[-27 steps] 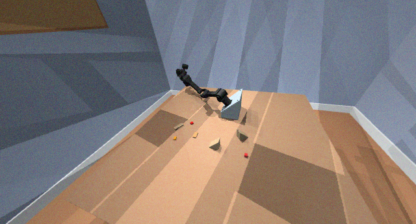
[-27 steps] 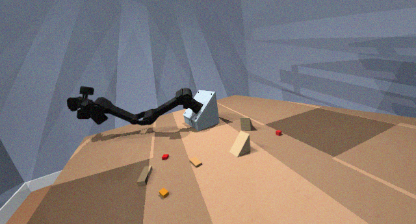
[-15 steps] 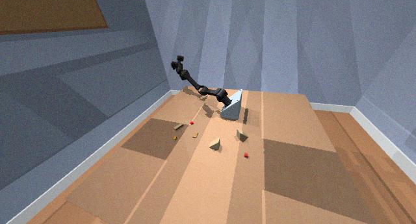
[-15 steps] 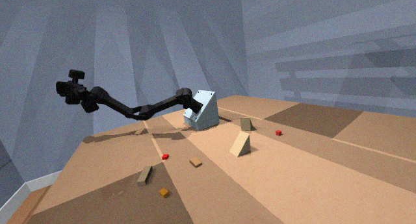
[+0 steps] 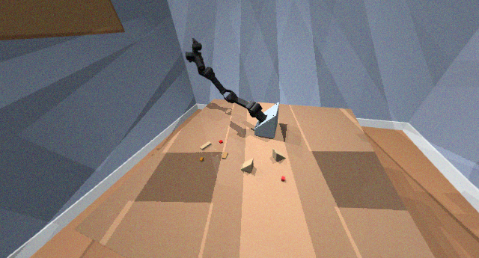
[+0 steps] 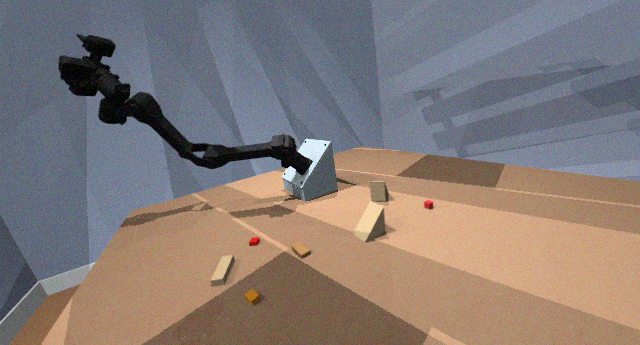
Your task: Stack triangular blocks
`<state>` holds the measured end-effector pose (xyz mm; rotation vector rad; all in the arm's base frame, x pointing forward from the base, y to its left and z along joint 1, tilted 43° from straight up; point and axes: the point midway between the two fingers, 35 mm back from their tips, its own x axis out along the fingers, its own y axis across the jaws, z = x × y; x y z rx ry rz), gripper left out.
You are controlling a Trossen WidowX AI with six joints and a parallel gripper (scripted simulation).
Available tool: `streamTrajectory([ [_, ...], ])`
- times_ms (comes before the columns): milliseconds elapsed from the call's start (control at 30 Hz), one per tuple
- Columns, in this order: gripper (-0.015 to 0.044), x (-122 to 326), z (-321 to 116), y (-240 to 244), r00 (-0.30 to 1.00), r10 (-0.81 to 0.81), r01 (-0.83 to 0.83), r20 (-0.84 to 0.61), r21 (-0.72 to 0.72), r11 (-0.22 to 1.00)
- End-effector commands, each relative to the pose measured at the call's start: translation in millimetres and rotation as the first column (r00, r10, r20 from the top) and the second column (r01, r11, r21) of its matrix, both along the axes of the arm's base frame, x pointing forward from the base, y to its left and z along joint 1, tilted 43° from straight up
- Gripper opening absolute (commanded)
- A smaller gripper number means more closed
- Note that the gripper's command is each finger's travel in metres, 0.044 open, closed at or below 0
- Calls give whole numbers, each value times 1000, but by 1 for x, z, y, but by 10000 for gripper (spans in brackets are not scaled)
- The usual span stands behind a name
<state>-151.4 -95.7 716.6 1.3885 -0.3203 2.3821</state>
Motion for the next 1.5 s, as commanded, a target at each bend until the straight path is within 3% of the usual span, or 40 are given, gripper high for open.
streamTrajectory([
  [0, 440, 44, 15, 56, 989, -98, 89, -113, -81, 993],
  [233, 440, 120, 16, 145, 931, -244, 173, -273, -260, 950],
  [533, 440, 205, -10, 224, 802, -470, 282, -367, -462, 841],
  [733, 440, 260, -35, 269, 691, -628, 351, -357, -594, 724],
  [1033, 440, 346, -104, 333, 484, -858, 430, -175, -806, 407],
  [1467, 440, 451, -224, 378, 245, -941, 388, 232, -913, -124],
])
